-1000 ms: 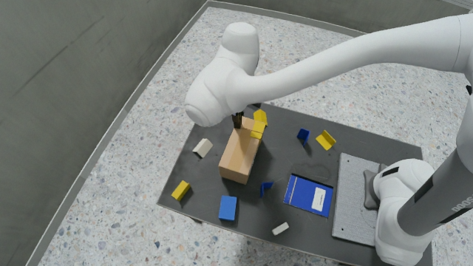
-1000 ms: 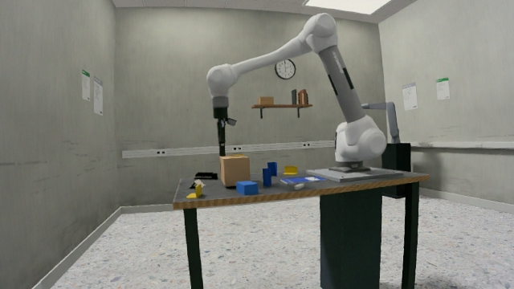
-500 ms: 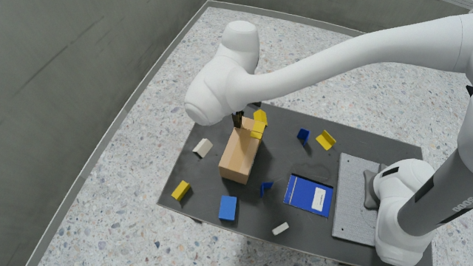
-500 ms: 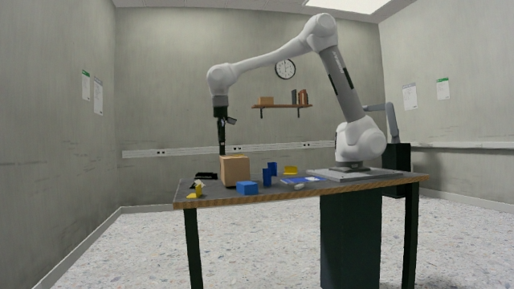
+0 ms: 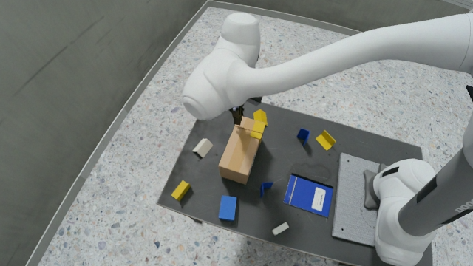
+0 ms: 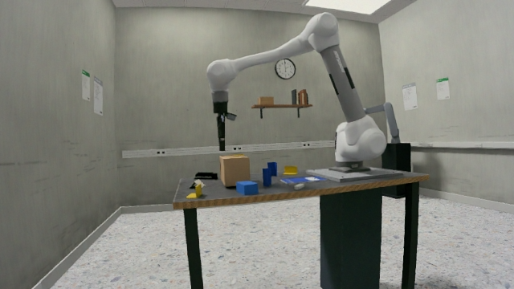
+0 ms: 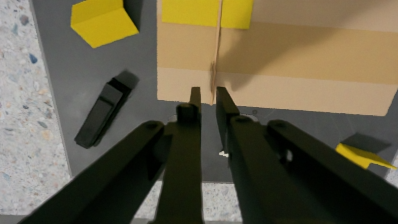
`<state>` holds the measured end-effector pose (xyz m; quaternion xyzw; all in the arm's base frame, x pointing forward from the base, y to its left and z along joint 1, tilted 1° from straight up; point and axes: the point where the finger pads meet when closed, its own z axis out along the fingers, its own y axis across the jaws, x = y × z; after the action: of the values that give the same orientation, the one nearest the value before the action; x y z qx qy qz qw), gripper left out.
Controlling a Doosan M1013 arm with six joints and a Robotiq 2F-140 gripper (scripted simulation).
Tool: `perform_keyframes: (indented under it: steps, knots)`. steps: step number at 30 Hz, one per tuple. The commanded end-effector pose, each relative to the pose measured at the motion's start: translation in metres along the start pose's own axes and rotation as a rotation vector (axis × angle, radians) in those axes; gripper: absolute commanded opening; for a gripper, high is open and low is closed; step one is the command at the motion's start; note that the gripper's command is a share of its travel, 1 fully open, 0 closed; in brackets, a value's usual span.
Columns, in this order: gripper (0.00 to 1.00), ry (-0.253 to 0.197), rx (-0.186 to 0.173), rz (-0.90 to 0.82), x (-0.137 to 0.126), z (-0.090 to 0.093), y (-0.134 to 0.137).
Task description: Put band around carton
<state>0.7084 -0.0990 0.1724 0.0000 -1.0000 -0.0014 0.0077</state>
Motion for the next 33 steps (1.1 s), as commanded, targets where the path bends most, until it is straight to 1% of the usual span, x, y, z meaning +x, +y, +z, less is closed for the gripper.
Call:
perform_keyframes:
  steps: [1, 5, 7, 14, 20, 33]
  knots:
    - [0.18, -0.002, 0.0, 0.0, 0.0, -0.011, 0.0]
    - [0.18, -0.002, 0.0, 0.0, 0.0, -0.02, 0.0]
    - [0.18, -0.002, 0.0, 0.0, 0.0, -0.02, 0.0]
    - [0.18, -0.002, 0.0, 0.0, 0.0, -0.035, 0.0]
    - [0.18, -0.002, 0.0, 0.0, 0.0, -0.045, 0.0]
    - [0.18, -0.002, 0.0, 0.0, 0.0, -0.052, 0.0]
